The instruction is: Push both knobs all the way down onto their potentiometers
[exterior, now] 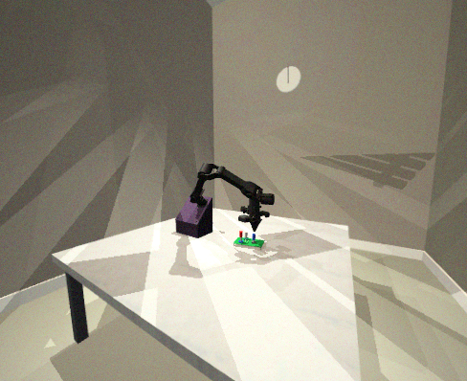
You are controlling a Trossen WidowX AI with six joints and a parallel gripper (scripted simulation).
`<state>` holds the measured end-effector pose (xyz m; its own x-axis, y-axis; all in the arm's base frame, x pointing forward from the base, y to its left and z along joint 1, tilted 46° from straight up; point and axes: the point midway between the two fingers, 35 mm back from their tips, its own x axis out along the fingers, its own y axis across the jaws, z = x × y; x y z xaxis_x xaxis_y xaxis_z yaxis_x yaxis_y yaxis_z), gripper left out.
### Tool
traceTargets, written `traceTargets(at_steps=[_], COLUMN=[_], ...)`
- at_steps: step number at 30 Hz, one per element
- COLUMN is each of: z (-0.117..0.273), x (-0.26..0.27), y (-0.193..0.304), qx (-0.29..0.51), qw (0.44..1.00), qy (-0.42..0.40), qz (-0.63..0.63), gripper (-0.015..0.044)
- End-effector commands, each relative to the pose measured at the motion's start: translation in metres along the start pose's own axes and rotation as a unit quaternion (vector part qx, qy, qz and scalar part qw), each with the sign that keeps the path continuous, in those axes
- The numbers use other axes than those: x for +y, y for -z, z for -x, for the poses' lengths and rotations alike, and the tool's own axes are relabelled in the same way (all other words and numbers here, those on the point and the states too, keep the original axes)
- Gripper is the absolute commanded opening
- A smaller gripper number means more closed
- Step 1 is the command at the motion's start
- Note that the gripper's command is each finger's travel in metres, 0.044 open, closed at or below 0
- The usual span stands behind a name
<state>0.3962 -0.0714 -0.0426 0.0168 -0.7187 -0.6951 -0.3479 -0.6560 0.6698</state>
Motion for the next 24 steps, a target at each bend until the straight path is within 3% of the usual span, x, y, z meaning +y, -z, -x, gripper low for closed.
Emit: traceTargets(at_steps=[1,24], z=[-0.0092,-0.0124], x=[0.0023,0.0023], y=[-0.0018,-0.0018], qx=[-0.004,-0.004], qw=[1.000,1.000], qy=[-0.004,-0.004], qz=[0.002,0.002], gripper=[0.0000,0.0000])
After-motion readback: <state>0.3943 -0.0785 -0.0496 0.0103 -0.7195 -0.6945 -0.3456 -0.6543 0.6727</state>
